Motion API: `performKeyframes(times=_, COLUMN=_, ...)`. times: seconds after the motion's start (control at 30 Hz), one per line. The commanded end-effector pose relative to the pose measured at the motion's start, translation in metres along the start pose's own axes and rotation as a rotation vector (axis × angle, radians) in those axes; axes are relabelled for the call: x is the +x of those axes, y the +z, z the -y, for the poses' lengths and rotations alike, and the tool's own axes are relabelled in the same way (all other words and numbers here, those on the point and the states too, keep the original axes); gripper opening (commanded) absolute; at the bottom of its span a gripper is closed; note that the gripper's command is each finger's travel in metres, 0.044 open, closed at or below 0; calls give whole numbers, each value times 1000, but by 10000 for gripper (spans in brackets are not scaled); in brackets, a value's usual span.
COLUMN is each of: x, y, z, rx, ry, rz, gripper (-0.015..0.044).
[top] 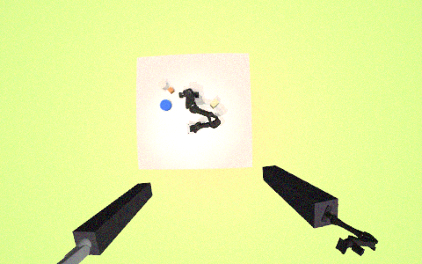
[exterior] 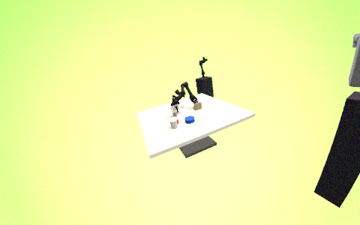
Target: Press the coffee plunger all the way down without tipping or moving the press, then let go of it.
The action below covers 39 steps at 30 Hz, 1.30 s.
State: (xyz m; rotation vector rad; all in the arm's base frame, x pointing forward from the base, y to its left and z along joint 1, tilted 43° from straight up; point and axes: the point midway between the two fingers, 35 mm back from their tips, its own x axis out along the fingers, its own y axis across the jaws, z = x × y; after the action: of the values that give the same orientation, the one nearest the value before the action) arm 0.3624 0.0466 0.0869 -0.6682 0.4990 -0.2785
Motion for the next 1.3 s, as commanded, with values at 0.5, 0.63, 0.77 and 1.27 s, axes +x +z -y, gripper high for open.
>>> performKeyframes(times=0.5, x=4, y=-9, z=-2, rx=-24, ry=-12, rz=-33, gripper=113)
performKeyframes(times=0.63, x=4, y=-9, z=-2, rx=-24, ry=-12, rz=-33, gripper=113)
performKeyframes(times=0.77, x=4, y=-8, z=-2, rx=-24, ry=-12, rz=-33, gripper=113)
performKeyframes(times=1.27, x=3, y=-4, z=-3, rx=-14, ry=-7, rz=-17, gripper=139)
